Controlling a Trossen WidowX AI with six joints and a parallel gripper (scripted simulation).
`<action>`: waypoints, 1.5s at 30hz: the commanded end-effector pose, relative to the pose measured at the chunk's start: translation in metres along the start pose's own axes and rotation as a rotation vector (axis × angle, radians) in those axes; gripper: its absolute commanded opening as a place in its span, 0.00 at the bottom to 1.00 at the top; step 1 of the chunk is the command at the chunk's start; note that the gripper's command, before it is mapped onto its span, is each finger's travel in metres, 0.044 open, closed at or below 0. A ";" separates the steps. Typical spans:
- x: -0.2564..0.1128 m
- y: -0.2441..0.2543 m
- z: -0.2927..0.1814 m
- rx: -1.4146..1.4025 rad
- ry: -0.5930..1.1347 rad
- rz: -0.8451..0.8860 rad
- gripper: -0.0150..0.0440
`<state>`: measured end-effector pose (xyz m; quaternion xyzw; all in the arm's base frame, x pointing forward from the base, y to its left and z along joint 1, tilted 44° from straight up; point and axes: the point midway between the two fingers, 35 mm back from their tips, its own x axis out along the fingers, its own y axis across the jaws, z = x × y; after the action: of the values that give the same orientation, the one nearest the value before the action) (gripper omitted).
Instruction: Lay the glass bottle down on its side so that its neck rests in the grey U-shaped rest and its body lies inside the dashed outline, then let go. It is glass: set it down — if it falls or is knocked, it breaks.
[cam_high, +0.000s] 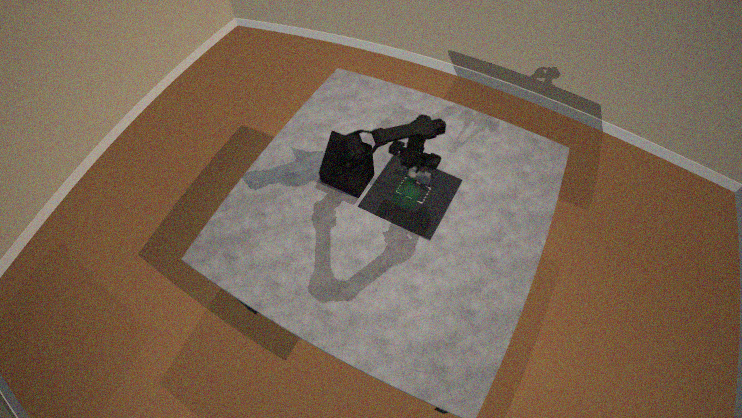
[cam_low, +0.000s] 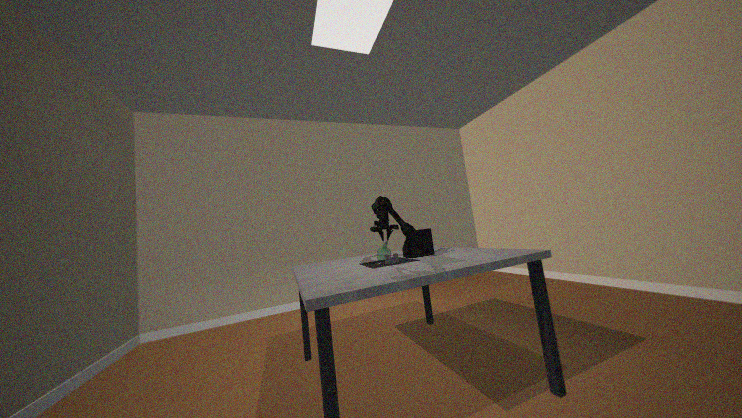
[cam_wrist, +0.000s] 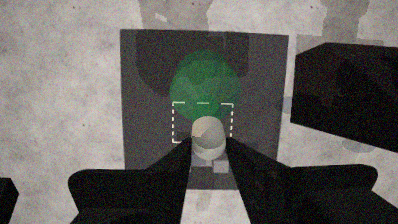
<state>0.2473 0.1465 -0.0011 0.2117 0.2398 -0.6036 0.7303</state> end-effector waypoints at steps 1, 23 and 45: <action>0.001 0.001 -0.010 0.003 0.005 -0.001 0.47; 0.003 0.001 -0.029 -0.012 -0.016 0.008 0.47; 0.008 0.001 -0.048 -0.029 -0.033 0.015 0.47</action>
<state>0.2444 0.1664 -0.0358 0.1908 0.2344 -0.5972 0.7430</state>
